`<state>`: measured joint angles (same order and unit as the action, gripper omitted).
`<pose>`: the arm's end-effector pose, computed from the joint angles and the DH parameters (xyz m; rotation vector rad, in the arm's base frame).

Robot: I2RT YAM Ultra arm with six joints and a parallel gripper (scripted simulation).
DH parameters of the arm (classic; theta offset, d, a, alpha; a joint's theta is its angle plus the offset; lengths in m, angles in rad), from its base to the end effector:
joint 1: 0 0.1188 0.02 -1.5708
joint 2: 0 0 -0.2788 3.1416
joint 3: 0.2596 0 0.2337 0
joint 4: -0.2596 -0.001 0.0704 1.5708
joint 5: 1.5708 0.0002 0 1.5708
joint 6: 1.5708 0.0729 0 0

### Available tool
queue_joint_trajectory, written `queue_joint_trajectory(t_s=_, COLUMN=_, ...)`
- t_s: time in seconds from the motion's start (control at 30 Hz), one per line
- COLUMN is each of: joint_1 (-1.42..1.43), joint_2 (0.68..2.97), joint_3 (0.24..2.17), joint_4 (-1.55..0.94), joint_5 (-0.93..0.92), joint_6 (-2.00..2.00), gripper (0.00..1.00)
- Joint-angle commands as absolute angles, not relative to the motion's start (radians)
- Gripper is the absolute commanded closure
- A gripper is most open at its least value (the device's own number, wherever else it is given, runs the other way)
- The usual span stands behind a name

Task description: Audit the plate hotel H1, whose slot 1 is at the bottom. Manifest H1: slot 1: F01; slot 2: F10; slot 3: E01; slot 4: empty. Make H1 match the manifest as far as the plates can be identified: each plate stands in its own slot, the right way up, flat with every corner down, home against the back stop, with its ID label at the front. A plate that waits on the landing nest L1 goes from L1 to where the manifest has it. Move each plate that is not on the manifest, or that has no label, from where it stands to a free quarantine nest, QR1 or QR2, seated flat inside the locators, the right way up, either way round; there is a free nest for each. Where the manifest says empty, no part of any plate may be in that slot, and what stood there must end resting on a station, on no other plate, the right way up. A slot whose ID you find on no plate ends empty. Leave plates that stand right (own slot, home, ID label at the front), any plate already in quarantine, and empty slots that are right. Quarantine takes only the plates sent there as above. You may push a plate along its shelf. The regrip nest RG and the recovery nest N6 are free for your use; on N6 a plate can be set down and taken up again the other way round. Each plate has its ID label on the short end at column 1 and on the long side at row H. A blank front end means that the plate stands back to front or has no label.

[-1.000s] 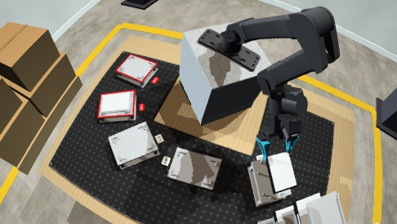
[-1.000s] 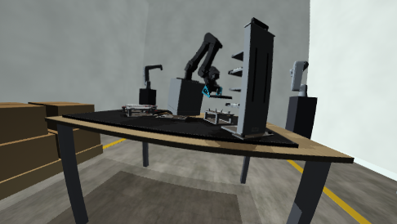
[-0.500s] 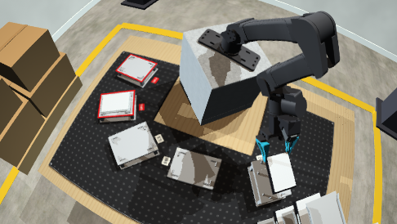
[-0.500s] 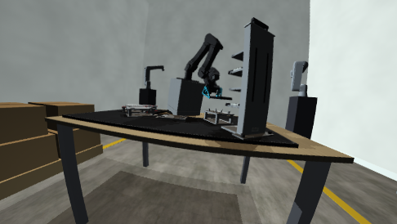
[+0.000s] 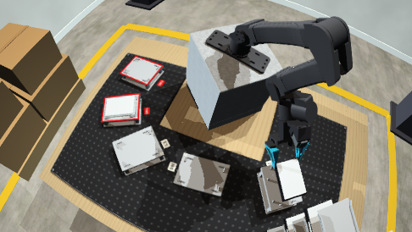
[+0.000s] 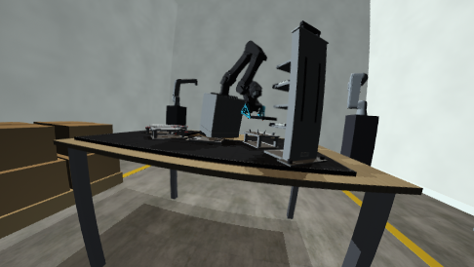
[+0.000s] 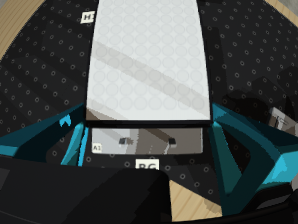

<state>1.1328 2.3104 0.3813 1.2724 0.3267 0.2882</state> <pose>0.1455 0.2578 0.0069 -0.7437 2.0930 0.4335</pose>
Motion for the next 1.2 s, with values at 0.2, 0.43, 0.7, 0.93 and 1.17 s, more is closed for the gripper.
queue_joint_trajectory(t_s=0.2, joint_1=1.132, joint_2=2.328, joint_3=0.389, joint_4=1.310, joint_5=0.330, joint_6=0.288, gripper=0.14)
queue_joint_trajectory(t_s=0.43, joint_1=1.132, joint_2=2.350, joint_3=0.396, joint_4=1.325, joint_5=0.330, joint_6=0.288, gripper=0.14)
queue_joint_trajectory(t_s=0.7, joint_1=1.131, joint_2=2.368, joint_3=0.402, joint_4=1.337, joint_5=0.330, joint_6=0.288, gripper=0.14)
queue_joint_trajectory(t_s=0.93, joint_1=1.131, joint_2=2.389, joint_3=0.410, joint_4=1.350, joint_5=0.330, joint_6=0.288, gripper=0.14)
queue_joint_trajectory(t_s=1.17, joint_1=1.131, joint_2=2.404, joint_3=0.415, joint_4=1.360, joint_5=0.330, joint_6=0.288, gripper=0.14)
